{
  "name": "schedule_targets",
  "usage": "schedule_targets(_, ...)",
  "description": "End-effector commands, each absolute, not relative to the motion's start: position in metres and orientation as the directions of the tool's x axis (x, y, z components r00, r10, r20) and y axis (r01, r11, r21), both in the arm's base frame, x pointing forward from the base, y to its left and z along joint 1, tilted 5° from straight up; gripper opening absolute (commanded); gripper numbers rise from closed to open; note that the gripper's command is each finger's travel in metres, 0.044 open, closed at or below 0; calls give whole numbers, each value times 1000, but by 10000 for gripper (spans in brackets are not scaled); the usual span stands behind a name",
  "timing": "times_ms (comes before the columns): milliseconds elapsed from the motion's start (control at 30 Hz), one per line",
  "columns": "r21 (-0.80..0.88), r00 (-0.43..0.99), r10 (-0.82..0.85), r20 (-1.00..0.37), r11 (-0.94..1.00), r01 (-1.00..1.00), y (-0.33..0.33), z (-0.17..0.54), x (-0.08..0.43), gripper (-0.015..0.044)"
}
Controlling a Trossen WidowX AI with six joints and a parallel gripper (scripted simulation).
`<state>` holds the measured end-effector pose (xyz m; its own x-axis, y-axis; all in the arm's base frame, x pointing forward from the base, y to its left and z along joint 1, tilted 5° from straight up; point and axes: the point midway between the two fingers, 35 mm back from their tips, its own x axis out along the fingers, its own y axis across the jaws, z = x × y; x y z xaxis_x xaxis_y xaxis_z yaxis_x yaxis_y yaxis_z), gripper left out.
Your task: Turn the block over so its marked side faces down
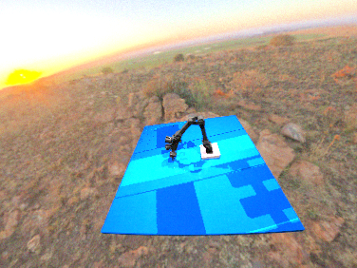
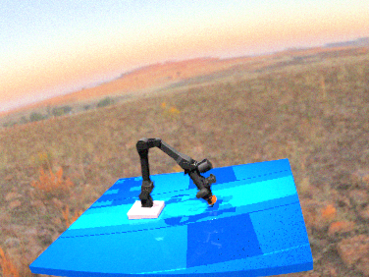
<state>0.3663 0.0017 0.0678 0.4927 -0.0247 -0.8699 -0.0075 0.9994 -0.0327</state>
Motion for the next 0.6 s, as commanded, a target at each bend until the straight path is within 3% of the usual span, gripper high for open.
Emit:
schedule_targets(0,-36,549,-24,-835,999,-11,1,69,365,0)
schedule_targets(567,-36,689,-19,-724,999,-11,1,61,368,0)
